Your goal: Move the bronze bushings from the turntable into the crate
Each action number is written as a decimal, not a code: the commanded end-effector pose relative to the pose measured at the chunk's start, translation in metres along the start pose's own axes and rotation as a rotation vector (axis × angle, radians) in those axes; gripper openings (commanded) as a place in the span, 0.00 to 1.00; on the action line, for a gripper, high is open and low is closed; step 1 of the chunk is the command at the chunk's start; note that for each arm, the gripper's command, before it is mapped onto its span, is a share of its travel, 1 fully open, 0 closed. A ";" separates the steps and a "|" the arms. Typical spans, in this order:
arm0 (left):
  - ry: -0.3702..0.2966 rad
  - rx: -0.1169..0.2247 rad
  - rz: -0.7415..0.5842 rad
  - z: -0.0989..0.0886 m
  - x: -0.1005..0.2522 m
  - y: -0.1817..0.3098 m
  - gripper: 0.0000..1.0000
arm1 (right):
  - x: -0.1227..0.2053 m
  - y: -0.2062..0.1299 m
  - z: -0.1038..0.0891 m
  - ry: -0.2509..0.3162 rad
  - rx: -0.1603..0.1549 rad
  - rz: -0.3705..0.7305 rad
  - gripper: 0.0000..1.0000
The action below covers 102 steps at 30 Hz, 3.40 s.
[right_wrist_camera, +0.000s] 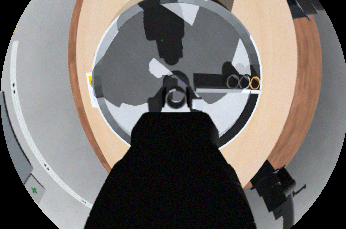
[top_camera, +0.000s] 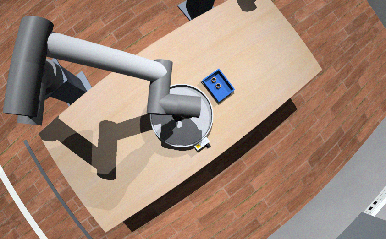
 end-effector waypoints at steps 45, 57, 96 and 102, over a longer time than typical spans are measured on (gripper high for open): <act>-0.001 0.000 0.000 -0.001 0.000 0.000 1.00 | 0.000 0.000 0.025 -0.001 0.001 0.000 0.00; -0.001 0.000 0.000 -0.001 0.000 0.000 1.00 | 0.000 0.000 0.025 -0.001 0.001 0.000 0.00; -0.001 0.000 0.000 -0.001 0.000 0.000 1.00 | 0.000 0.000 0.043 -0.001 0.001 0.000 0.00; -0.001 0.000 0.000 -0.001 0.000 0.000 1.00 | 0.000 0.000 0.043 -0.001 0.001 0.000 0.00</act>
Point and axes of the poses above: on each arm, the point where the finger pads meet when closed, its own z axis out along the fingers, its own y axis across the jaws, x = y × z, the point moved 5 cm from there along -z, back along the fingers, and after that the axes turned 11 degrees about -z, right-handed, at the moved point
